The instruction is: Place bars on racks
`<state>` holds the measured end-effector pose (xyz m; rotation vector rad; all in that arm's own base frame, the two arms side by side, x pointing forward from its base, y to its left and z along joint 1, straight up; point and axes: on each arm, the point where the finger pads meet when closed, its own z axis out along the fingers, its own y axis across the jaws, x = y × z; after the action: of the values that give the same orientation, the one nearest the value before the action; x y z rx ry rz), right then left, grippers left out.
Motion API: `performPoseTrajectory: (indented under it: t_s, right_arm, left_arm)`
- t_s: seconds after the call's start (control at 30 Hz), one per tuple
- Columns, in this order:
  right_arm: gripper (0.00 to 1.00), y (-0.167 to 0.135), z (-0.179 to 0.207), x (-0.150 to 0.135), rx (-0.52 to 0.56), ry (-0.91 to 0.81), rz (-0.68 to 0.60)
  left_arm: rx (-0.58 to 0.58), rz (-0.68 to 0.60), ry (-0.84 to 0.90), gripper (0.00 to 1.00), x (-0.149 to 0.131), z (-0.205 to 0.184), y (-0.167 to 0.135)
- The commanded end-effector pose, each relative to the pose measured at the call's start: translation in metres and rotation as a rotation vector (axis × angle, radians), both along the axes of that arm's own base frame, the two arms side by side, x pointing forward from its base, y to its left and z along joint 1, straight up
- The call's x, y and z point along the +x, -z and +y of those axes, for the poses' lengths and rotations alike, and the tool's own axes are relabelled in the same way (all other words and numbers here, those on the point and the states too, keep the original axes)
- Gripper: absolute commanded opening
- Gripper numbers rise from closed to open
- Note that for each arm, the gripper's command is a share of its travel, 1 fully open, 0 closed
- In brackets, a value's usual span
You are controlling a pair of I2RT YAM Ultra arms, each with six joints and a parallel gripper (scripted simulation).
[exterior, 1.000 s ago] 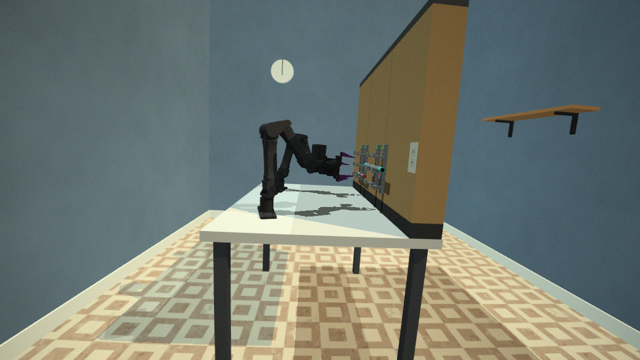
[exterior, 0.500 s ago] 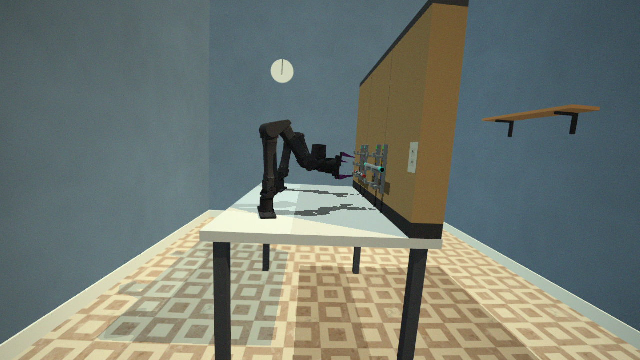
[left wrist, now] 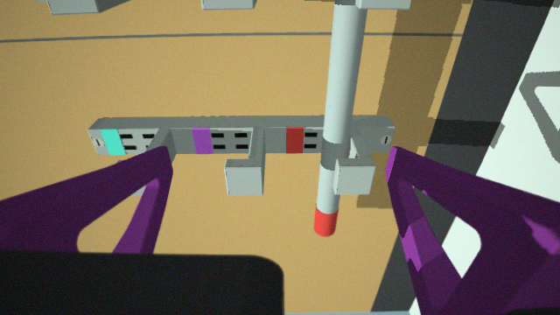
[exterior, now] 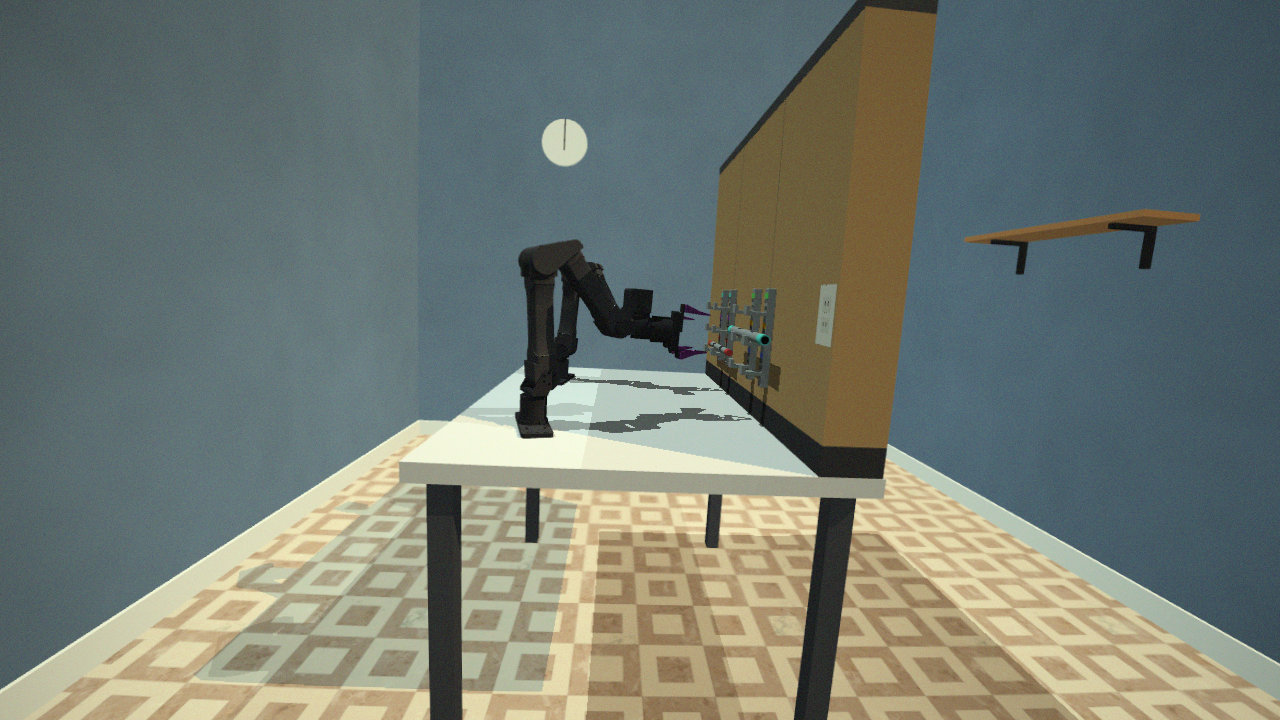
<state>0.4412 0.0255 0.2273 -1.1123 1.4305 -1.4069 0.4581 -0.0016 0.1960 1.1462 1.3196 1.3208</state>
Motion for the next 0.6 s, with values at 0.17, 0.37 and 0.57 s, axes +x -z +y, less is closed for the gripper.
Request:
performPoseTrajectory:
  t_s: [0.17,0.37,0.57]
  right_arm:
    - [1.0,-0.01,0.004,0.0,0.016,-0.005,-0.043]
    - [1.0,-0.01,0.004,0.0,0.016,-0.005,-0.043]
    - [1.0,-0.01,0.004,0.0,0.016,-0.005,-0.043]
  left_arm:
    - [-0.007,-0.008,0.005,1.0,-0.009,-0.004,-0.013]
    - [-0.007,-0.008,0.005,1.0,-0.013,-0.005,-0.019]
    - [-0.007,-0.008,0.005,1.0,-0.016,-0.005,-0.025]
